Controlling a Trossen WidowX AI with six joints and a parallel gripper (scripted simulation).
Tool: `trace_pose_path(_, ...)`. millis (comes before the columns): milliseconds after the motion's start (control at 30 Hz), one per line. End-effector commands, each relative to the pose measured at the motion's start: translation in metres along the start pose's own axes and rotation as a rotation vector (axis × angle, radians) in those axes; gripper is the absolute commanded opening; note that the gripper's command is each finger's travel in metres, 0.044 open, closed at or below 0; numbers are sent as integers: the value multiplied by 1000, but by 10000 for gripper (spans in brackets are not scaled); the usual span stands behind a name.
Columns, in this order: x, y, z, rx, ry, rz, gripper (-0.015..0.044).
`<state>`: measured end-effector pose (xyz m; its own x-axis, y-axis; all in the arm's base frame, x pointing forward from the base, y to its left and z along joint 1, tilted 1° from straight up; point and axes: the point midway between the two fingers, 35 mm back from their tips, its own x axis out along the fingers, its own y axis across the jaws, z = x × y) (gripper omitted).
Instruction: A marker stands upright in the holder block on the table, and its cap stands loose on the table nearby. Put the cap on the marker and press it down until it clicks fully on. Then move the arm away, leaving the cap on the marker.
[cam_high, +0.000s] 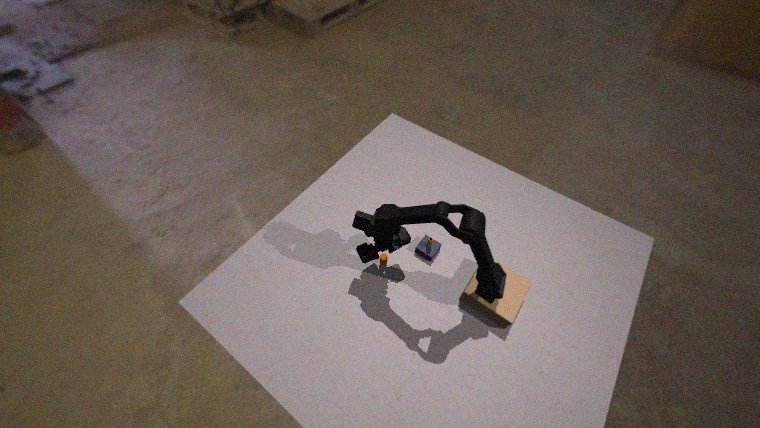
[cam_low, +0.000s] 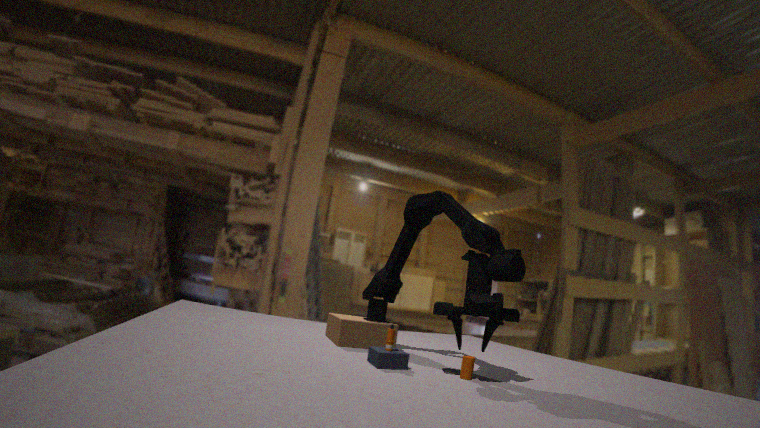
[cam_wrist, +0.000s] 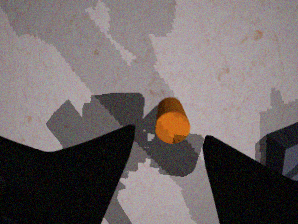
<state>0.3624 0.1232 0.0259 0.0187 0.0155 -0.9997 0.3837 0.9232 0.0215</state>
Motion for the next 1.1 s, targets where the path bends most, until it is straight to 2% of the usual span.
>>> trace_pose_path(0,7,-1,0,1,2,-6,240)
trace_pose_path(967,51,-3,-1,1,2,-7,240)
trace_pose_path(1067,51,-3,-1,1,2,-7,161)
